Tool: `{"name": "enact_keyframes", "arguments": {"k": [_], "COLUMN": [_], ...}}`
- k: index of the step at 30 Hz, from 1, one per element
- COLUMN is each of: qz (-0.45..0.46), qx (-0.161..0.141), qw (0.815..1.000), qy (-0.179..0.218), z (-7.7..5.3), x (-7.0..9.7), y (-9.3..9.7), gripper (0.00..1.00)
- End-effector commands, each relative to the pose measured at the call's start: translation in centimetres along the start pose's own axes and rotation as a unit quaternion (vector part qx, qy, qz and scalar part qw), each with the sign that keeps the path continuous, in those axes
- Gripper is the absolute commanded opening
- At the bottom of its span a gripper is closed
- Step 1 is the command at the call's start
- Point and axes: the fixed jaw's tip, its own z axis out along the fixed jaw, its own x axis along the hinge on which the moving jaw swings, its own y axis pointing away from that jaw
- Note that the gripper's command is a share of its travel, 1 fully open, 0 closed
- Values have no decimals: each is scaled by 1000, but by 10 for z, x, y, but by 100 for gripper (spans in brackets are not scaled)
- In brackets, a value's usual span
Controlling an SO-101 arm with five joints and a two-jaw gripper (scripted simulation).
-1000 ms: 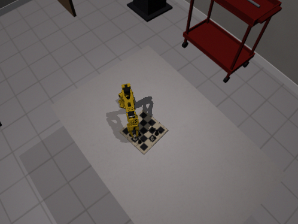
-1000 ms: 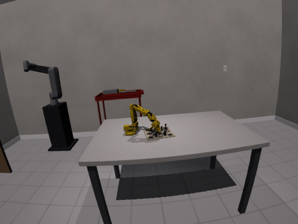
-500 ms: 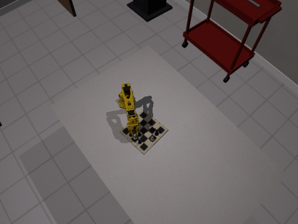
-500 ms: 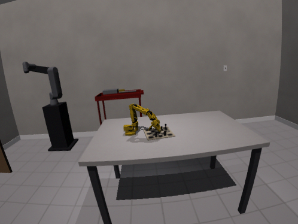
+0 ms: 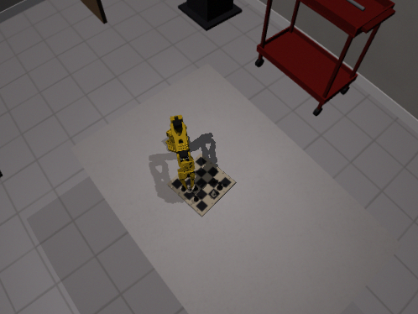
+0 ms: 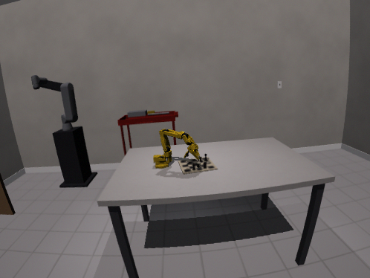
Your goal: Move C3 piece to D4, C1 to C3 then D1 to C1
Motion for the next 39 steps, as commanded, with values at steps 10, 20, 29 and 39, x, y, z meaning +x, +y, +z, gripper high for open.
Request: {"name": "enact_keyframes", "arguments": {"k": [10,20,29,39], "qz": [0,-2,-71,-124], "qx": [4,4,46,78], "qw": [1000,1000,996,989], "qy": [13,13,11,10], "z": [-18,-20,-32,-39], "x": [13,13,-8,-23], "y": [-3,-4,-41,-66], "gripper": [0,0,0,0]}}
